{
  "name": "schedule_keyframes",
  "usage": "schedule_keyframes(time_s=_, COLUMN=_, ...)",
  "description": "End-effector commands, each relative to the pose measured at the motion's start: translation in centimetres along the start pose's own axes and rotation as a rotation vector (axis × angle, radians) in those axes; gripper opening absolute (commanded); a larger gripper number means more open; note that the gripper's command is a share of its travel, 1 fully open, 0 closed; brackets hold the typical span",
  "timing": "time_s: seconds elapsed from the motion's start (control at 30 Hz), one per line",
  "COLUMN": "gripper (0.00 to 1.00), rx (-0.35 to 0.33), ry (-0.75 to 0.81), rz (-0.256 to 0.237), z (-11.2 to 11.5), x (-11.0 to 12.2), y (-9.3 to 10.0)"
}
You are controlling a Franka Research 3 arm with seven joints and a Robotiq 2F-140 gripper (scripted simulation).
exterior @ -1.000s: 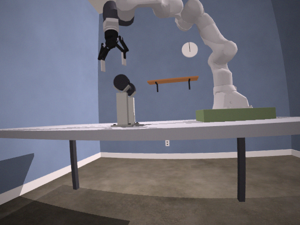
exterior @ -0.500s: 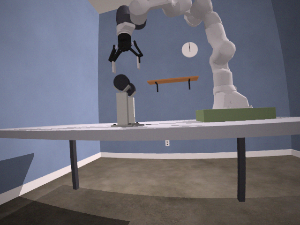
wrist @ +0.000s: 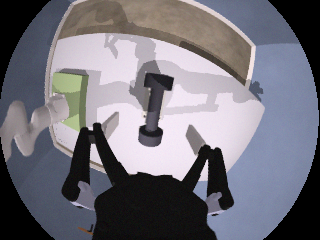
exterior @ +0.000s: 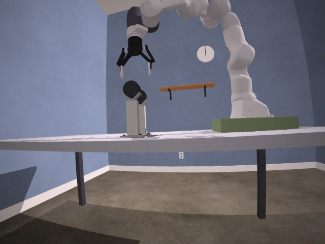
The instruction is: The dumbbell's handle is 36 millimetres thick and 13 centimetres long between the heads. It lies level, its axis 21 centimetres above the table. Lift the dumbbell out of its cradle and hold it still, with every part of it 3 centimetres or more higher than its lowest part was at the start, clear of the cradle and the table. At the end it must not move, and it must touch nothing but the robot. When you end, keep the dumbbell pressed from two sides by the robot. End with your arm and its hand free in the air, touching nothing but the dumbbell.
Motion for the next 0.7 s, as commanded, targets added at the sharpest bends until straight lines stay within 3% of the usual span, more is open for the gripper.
schedule_keyframes(time_s=0.0, gripper=1.00, rx=0.006, ry=0.034, rz=0.005, z=-0.1, x=0.1, y=0.1)
schedule_keyframes(time_s=0.5, gripper=1.00, rx=0.006, ry=0.034, rz=0.005, z=-0.1, x=0.1, y=0.0)
schedule_keyframes(time_s=0.57, gripper=1.00, rx=0.006, ry=0.034, rz=0.005, z=-0.1, x=0.0, y=-1.8)
schedule_keyframes(time_s=0.67, gripper=1.00, rx=0.006, ry=0.036, rz=0.004, z=-0.1, x=-0.2, y=-7.4)
Point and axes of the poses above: the point where the finger pads meet when closed, its own y axis back along the fingers, its own x axis across the jaws, z = x × y, the point moved 1 cm from there along y, back along the fingers, and after that the axes turned 7 degrees about y, right-handed, at the moved point
